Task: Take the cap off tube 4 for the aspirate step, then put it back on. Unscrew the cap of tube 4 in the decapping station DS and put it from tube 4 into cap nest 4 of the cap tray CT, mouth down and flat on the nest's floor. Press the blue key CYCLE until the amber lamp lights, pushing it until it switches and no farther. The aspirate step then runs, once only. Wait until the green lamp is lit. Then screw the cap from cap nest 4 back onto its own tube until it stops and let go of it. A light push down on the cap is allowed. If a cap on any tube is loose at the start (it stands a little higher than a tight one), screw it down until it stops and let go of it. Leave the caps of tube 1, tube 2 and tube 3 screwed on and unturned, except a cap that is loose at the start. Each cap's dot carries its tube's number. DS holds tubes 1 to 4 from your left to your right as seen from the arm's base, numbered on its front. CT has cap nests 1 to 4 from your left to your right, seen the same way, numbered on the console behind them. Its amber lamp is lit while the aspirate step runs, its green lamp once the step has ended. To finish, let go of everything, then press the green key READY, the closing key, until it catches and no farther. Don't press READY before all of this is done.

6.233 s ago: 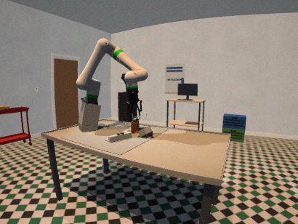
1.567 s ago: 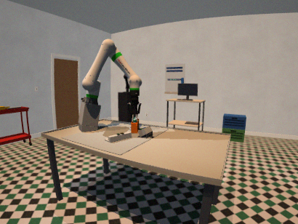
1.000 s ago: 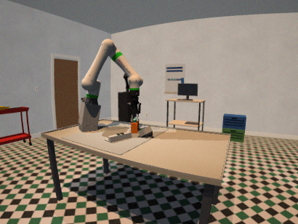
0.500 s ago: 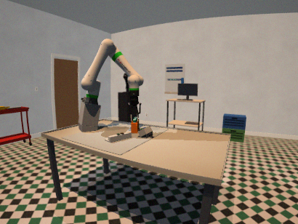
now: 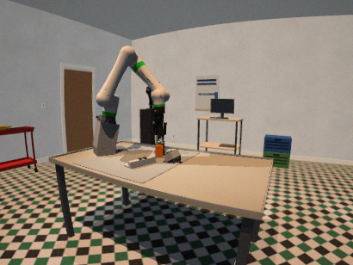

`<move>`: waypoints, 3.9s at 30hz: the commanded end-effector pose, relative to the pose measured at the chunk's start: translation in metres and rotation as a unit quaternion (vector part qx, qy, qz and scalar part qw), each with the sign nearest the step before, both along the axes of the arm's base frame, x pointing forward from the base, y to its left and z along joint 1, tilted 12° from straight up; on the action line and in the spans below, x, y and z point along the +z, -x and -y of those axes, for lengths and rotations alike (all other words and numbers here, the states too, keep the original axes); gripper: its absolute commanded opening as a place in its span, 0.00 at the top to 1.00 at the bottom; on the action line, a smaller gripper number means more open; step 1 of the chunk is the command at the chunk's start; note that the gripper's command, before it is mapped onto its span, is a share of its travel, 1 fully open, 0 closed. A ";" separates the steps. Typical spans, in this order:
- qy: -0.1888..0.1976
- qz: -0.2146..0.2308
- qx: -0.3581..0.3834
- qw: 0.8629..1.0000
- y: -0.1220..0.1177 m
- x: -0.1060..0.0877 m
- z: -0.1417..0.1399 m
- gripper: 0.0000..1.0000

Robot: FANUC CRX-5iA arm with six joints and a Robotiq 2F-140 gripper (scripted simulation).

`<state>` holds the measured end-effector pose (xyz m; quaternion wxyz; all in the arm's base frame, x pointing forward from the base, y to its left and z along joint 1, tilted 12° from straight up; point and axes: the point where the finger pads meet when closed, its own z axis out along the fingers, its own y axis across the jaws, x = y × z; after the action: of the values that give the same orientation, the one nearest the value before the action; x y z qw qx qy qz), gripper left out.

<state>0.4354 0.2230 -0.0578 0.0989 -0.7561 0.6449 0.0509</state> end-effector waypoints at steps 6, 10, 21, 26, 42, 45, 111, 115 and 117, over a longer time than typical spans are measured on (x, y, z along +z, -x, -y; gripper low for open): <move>0.009 0.002 -0.005 1.000 0.000 0.000 0.000 1.00; 0.009 0.002 -0.005 1.000 0.000 0.000 0.000 1.00; 0.015 0.023 0.092 0.995 0.000 0.000 0.000 1.00; 0.021 0.048 0.213 0.976 0.000 0.000 0.000 1.00; 0.035 0.105 0.484 0.868 0.000 0.001 0.000 1.00; 0.035 0.105 0.484 0.868 0.000 0.001 0.000 1.00; 0.017 0.033 0.141 0.989 0.000 0.001 0.000 1.00; 0.022 0.053 0.237 0.970 0.000 0.001 0.000 1.00; 0.025 0.063 0.284 0.956 0.000 0.001 0.000 1.00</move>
<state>0.4351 0.2230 -0.0568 0.0941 -0.8648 0.4931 0.0134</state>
